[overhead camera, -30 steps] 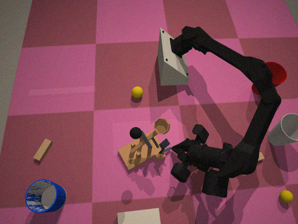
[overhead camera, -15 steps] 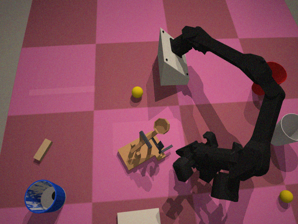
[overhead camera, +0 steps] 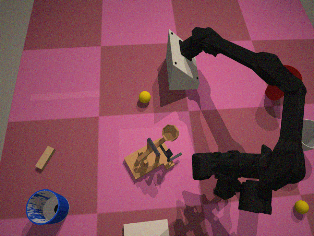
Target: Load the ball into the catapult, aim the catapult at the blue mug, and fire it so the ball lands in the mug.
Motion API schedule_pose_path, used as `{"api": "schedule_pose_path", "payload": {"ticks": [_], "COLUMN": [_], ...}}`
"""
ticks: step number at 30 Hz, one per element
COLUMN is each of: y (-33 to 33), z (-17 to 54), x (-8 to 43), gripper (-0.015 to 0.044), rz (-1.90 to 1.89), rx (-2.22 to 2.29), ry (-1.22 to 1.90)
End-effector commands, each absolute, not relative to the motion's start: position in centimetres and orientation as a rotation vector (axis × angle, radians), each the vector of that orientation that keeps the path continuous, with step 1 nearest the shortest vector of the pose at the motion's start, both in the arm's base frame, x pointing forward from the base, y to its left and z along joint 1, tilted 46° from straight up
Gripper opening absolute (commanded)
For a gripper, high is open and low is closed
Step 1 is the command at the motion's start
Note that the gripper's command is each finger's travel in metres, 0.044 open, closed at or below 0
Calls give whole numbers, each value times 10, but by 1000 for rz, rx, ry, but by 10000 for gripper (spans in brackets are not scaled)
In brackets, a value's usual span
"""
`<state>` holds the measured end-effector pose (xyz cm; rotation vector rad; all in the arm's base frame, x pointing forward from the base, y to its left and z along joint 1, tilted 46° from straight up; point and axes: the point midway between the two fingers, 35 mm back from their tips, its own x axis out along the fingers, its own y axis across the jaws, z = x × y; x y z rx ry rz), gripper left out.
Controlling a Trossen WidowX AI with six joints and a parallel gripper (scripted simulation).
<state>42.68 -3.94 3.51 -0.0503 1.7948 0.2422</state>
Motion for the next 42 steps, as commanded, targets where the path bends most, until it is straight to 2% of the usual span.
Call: {"api": "schedule_pose_path", "payload": {"ticks": [1,3,5,20,33,42], "y": [-49,-53,-51,-165,-273,-360], "z": [49,55,41,-25,-69,-99], "x": [430,431,431,450,446,414], "gripper": [0,0,53,440,440,440], "rz": [111,53,135,-97,-281,-414], "rx": [37,80,39,432,731,919], "ry": [1787,1782,1781,1549,1263,1025]}}
